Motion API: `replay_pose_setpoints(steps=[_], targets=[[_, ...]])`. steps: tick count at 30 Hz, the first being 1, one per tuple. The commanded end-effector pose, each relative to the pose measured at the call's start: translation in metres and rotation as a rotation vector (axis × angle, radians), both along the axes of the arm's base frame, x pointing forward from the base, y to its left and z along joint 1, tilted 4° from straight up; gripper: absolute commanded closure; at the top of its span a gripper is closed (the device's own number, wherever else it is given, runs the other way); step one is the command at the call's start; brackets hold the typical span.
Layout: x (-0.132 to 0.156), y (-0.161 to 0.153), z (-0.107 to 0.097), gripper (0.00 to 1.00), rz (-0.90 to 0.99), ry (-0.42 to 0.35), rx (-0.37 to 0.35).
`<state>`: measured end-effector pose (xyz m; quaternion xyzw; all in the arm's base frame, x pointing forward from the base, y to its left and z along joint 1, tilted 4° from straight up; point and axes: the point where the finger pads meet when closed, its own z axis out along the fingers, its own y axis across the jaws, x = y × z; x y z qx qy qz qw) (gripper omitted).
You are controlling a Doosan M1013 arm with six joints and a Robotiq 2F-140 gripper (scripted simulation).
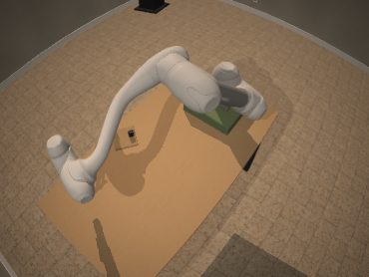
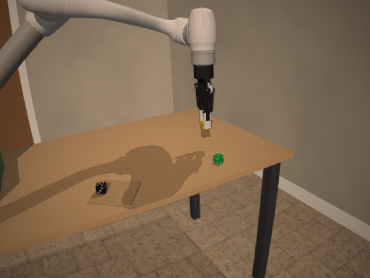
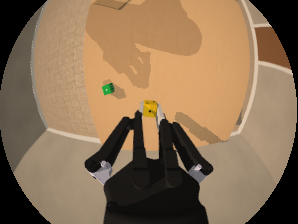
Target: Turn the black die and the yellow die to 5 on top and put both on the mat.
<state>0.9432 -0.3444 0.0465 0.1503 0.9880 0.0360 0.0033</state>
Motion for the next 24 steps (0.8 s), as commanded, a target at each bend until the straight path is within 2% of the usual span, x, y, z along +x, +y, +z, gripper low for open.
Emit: replay_pose_setpoints(steps=[1, 6, 8, 11, 18, 21, 23, 24], targets=[[0.0023, -0.0016, -0.0021, 0.76, 0.142, -0.015, -0.004], [0.0027, -0.0016, -0.0037, 0.76, 0.334, -0.028, -0.008], [0.0027, -0.0016, -0.0037, 0.76, 0.334, -0.028, -0.008], [0.0030, -0.0017, -0.0046, 0.76, 0.437, -0.035, -0.010], [0.0030, -0.0017, -0.0050, 0.76, 0.465, -0.045, -0.011], [0.0026, -0.0023, -0.0056, 0.76, 0.460, -0.094, -0.016], [0.0010, -0.0036, -0.0056, 0.76, 0.449, -0.158, -0.025], [0.0010, -0.0036, -0.0056, 0.76, 0.449, -0.158, -0.025]])
